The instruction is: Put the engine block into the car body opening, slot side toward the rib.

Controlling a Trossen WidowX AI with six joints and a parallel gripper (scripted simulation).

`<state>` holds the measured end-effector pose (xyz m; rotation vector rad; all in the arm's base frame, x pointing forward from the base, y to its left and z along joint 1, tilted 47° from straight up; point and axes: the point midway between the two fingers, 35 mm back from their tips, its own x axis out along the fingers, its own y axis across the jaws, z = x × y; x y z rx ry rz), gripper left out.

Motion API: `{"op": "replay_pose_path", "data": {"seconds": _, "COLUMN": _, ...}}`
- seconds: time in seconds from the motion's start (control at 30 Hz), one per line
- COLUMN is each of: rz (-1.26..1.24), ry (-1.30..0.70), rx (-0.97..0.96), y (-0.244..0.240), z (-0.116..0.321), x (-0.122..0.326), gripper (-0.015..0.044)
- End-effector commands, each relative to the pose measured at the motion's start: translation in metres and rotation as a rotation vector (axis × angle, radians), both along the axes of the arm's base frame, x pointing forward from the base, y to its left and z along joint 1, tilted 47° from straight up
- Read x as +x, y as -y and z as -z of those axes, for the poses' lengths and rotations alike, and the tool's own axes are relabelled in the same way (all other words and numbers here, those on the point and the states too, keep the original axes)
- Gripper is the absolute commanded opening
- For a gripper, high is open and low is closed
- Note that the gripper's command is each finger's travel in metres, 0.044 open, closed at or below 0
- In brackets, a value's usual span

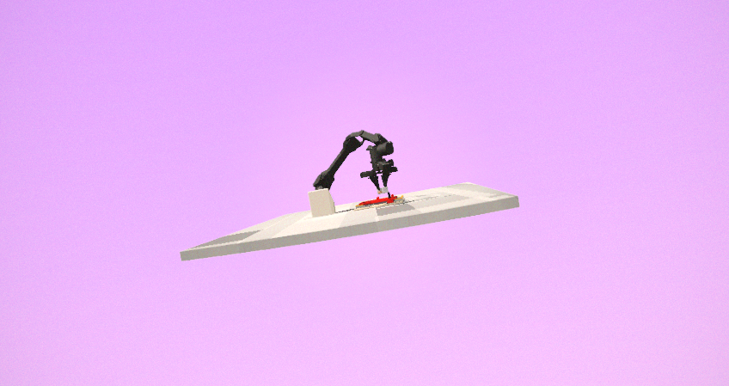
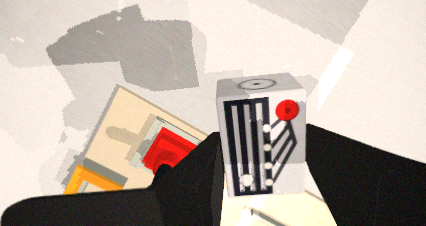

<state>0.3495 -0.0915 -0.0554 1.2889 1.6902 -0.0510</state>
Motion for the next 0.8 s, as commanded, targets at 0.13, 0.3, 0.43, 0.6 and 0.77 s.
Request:
{"op": "replay_pose_path", "data": {"seconds": 0.13, "rz": 0.209, "ry": -0.208, "rx": 0.004, "y": 0.007, "z": -0.005, "x": 0.001, "gripper": 0.0}}
{"op": "replay_pose_path", "data": {"seconds": 0.3, "rz": 0.331, "ry": -0.332, "rx": 0.011, "y": 0.01, "z": -0.008, "x": 0.001, "gripper": 0.0}}
{"op": "replay_pose_path", "data": {"seconds": 0.43, "rz": 0.428, "ry": -0.432, "rx": 0.017, "y": 0.012, "z": -0.01, "x": 0.001, "gripper": 0.0}}
{"op": "replay_pose_path", "data": {"seconds": 0.6, "rz": 0.549, "ry": -0.557, "rx": 0.024, "y": 0.014, "z": -0.013, "x": 0.001, "gripper": 0.0}}
{"op": "replay_pose_path", "data": {"seconds": 0.77, "rz": 0.67, "ry": -0.681, "rx": 0.03, "y": 0.017, "z": -0.015, "x": 0.0, "gripper": 0.0}}
